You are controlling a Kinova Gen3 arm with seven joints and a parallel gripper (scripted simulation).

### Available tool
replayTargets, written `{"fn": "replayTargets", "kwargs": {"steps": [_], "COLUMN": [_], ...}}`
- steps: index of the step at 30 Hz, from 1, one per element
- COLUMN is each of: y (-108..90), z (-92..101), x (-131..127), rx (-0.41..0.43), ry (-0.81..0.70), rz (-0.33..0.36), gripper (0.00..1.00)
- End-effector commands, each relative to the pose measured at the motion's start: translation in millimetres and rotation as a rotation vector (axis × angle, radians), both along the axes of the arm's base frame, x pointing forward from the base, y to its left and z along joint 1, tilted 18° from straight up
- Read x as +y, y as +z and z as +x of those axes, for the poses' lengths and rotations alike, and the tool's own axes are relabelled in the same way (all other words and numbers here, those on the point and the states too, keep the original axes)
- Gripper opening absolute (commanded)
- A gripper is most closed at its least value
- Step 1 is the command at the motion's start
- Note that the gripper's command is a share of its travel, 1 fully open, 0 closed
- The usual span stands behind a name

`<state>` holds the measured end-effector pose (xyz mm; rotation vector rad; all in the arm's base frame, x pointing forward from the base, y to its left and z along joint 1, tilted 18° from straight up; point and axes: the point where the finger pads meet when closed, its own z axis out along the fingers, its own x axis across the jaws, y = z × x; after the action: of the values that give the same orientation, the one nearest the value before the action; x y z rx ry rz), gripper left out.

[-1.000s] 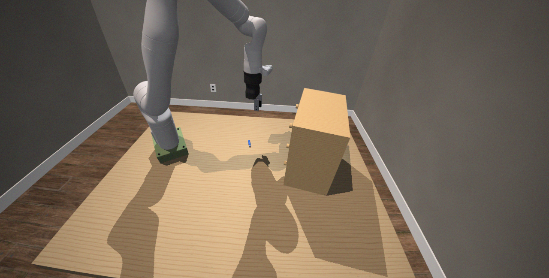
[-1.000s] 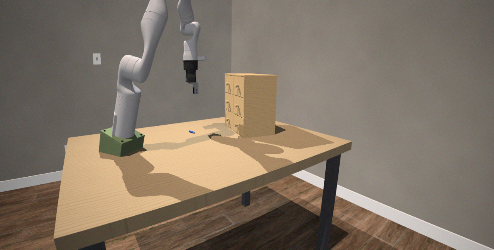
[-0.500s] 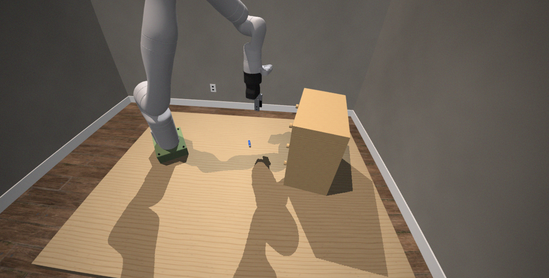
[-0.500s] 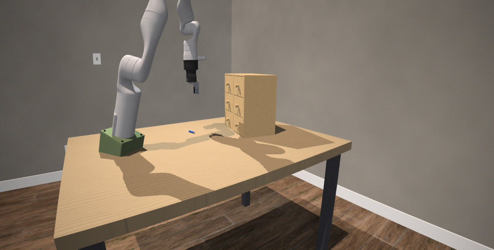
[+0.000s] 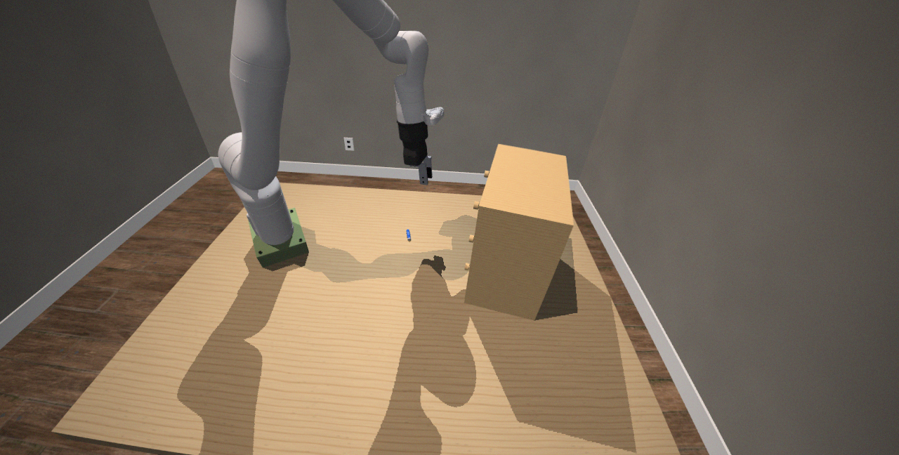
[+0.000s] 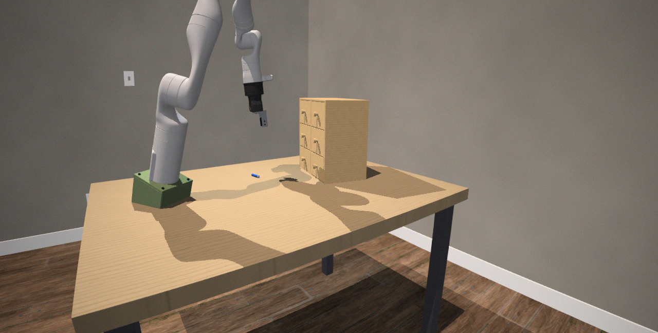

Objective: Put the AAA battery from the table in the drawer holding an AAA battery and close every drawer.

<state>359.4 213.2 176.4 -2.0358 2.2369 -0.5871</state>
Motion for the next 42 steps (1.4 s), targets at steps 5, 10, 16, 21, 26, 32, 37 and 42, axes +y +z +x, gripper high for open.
{"fn": "replayTargets", "kwargs": {"steps": [5,10,16,21,26,32,37,42], "y": [-4.7,-7.7,-12.7,-16.6,-19.0,-24.9,-29.8,-32.5], "z": [-0.4,3.7,8.9,14.8,17.3,23.6,27.2,30.6], "x": [0.9,-1.0,-1.5,-3.7,-3.5,-6.7,-7.1,-9.5], "rx": [-0.051,-0.098,-0.176,-0.244,-0.285,-0.365,-0.428,-0.468], "ry": [0.024,0.031,0.052,0.063,0.076,0.088,0.106,0.110], "rz": [-0.009,-0.017,-0.023,-0.034,-0.036,-0.050,-0.054,-0.064], "gripper": [0.67,0.67,0.67,0.67,0.67,0.67,0.67,0.67]}}
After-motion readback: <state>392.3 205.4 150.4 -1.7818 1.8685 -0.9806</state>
